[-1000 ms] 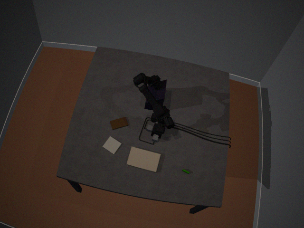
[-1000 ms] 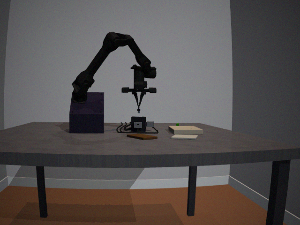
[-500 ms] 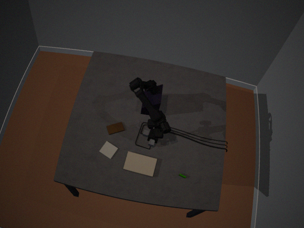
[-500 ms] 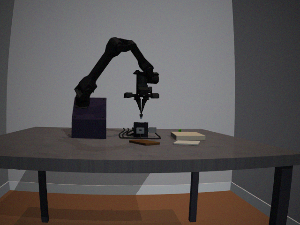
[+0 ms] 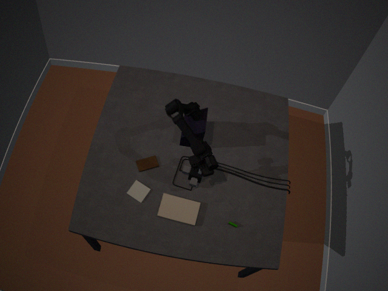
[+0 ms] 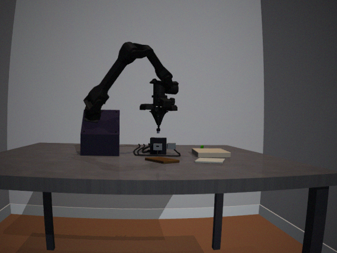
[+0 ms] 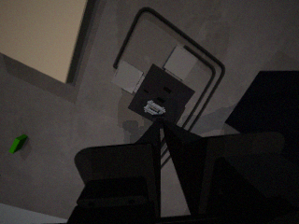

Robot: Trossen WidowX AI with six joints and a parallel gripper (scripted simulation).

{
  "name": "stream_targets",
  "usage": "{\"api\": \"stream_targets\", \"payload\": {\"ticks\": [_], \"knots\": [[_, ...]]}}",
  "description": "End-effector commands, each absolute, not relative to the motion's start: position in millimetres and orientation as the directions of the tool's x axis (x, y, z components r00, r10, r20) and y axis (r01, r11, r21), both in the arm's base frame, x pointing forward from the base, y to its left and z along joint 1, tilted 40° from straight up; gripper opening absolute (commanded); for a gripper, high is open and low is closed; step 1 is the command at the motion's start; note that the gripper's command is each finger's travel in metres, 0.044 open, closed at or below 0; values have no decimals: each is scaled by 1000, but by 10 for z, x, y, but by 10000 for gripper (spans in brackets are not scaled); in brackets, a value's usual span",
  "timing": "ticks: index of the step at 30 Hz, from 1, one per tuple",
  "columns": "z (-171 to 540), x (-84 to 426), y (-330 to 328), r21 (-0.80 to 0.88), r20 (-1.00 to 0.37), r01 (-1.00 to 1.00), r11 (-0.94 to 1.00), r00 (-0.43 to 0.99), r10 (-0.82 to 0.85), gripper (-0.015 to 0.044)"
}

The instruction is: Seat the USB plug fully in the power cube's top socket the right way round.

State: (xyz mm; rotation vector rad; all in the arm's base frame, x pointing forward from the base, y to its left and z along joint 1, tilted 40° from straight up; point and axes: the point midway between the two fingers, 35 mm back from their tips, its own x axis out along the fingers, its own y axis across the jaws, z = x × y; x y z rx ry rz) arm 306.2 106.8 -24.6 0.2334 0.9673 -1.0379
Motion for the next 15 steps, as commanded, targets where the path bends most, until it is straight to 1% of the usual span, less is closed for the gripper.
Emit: {"api": "stream_targets", "payload": {"ticks": [1,15], "knots": [[-250,3062,1065,-320,-769,748,582,155,-621,0],[-250,3062,1066,-497,-769,467,732,155,-621,0]]}}
